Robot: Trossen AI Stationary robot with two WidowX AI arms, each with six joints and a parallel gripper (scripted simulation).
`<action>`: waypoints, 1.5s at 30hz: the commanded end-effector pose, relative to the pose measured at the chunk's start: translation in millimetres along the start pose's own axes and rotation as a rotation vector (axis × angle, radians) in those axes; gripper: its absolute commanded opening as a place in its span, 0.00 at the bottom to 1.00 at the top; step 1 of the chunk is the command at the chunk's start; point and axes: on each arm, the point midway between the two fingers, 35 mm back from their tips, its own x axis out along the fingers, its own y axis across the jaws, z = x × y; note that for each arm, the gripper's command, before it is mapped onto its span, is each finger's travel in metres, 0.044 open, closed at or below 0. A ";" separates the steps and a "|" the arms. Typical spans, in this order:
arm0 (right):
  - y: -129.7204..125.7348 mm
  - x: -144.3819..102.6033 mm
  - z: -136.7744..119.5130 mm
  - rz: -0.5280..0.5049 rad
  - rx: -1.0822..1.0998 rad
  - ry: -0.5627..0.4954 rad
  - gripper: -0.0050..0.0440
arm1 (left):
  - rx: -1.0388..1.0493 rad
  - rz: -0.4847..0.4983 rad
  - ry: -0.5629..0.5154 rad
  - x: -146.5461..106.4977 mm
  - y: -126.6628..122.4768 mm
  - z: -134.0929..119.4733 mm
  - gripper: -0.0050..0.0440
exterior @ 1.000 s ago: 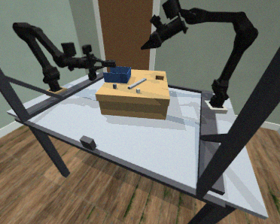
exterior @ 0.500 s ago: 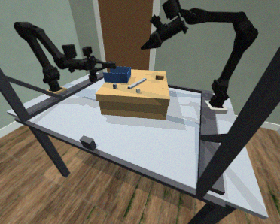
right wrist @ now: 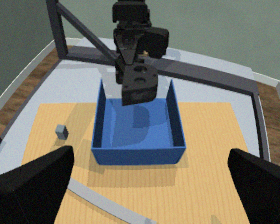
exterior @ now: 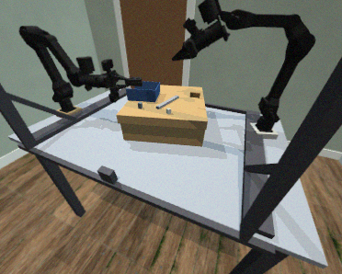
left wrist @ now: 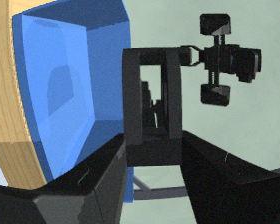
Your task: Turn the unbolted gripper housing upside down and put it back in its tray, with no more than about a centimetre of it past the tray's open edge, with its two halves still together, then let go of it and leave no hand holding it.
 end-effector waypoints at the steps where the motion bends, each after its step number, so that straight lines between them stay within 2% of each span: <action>1: 0.1 -9.9 9.7 -0.002 -0.005 -0.031 0.99 | 0.001 -0.009 -0.003 1.5 0.6 0.1 0.33; 45: 0.1 -9.9 9.7 -0.002 -0.005 -0.031 0.99 | 0.001 -0.009 -0.003 1.2 28.9 0.2 0.33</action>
